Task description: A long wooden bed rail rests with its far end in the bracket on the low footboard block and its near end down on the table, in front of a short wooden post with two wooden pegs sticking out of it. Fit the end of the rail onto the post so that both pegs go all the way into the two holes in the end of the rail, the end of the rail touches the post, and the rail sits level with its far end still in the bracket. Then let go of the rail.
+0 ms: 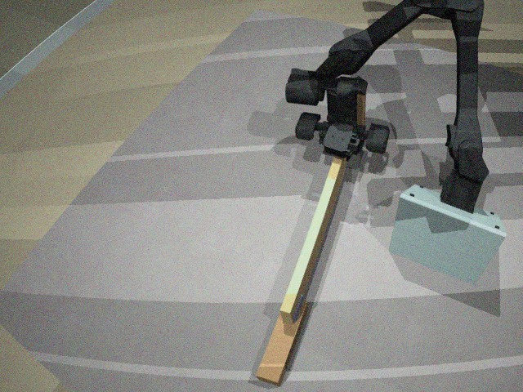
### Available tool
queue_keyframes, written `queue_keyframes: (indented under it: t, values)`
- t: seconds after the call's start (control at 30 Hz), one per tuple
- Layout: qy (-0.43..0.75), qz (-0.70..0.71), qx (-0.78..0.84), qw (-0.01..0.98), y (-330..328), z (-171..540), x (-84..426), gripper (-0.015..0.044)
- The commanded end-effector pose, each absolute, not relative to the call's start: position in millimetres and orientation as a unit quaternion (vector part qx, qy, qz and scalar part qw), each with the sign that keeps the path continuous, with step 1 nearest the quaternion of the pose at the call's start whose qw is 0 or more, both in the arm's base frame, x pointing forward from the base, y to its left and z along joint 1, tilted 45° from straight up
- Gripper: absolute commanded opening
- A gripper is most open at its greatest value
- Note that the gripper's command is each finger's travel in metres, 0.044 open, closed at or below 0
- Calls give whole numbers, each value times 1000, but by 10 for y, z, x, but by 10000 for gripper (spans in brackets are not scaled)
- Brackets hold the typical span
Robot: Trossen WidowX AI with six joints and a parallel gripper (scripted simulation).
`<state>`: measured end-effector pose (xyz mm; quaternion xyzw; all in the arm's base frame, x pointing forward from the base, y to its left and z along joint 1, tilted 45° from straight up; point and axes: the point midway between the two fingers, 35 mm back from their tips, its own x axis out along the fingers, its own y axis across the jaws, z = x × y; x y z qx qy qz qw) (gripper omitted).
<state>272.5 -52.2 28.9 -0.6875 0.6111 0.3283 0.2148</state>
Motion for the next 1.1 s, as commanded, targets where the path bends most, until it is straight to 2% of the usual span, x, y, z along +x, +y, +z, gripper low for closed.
queue_keyframes:
  t: [0.0, 1.07]
  values:
    - [612, 325, -689, 213, -554, 319, 2737, 0]
    - [612, 325, -689, 213, -510, 255, 2719, 0]
